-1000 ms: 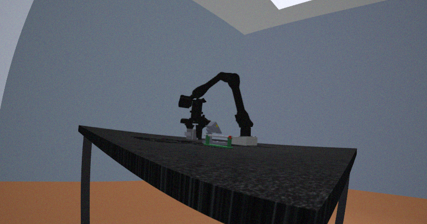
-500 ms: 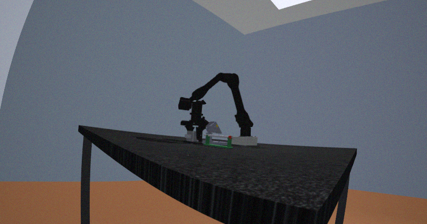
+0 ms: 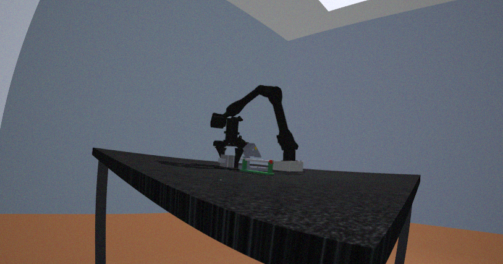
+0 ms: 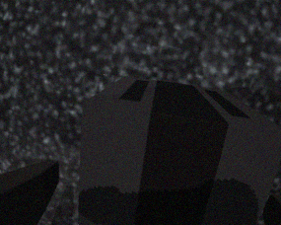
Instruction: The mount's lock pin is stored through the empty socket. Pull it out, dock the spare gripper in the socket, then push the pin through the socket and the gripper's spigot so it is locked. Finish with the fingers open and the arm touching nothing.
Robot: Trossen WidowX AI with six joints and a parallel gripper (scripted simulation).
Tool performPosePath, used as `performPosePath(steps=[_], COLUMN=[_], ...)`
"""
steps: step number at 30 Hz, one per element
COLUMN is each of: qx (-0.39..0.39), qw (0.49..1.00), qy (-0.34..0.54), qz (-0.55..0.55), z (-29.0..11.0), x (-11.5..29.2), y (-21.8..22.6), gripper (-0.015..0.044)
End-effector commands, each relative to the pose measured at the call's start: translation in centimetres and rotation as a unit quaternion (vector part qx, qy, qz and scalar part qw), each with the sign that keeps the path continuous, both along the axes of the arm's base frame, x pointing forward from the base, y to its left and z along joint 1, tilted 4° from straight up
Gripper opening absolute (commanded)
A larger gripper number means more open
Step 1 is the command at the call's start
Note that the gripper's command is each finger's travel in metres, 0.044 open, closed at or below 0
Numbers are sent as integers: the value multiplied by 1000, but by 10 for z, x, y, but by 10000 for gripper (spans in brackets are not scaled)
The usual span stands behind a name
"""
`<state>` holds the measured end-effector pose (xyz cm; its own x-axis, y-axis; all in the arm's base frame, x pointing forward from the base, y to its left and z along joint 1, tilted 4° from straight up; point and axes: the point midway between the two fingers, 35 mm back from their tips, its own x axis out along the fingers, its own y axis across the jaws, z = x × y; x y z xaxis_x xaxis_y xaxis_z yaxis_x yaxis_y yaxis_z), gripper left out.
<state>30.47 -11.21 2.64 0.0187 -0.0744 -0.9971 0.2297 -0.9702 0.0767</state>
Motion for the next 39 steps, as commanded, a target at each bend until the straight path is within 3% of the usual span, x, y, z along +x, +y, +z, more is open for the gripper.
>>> performPosePath(steps=[1, 24, 39], qx=[0, 6, 7], qw=[1000, 1000, 1000], qy=[-1, 18, 20], qz=[0, 4, 4], z=[10, 45, 37], x=[0, -7, -7], y=[1, 6, 5], gripper=[440, 440, 440])
